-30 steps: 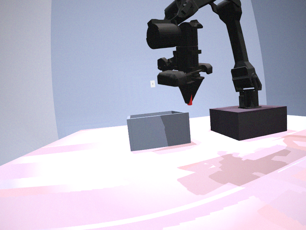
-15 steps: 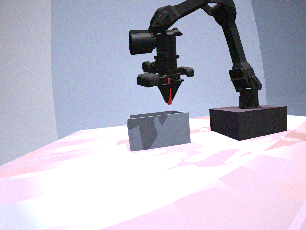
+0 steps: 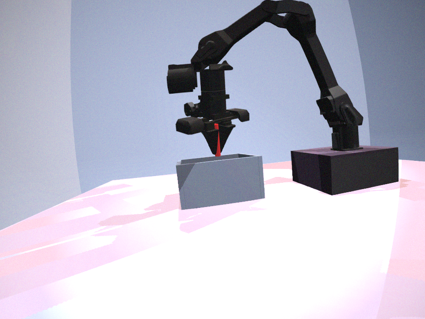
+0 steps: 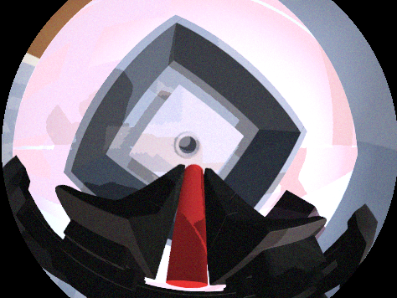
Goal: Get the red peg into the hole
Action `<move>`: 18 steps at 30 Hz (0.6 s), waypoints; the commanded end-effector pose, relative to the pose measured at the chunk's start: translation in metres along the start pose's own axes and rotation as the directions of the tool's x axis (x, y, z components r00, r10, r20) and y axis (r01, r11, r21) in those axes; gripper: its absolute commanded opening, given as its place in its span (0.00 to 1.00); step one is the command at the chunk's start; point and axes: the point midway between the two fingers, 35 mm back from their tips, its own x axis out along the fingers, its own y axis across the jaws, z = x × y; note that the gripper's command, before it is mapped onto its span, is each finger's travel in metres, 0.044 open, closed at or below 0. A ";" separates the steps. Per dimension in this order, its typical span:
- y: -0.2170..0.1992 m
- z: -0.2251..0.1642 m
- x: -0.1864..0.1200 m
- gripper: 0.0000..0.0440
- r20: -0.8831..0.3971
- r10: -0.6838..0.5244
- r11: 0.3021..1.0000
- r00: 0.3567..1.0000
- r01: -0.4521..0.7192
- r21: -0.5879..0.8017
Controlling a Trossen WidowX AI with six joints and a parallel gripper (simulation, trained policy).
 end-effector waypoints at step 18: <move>0.010 0.020 0.050 0.37 -0.113 0.059 0.984 0.992 -0.077 -0.159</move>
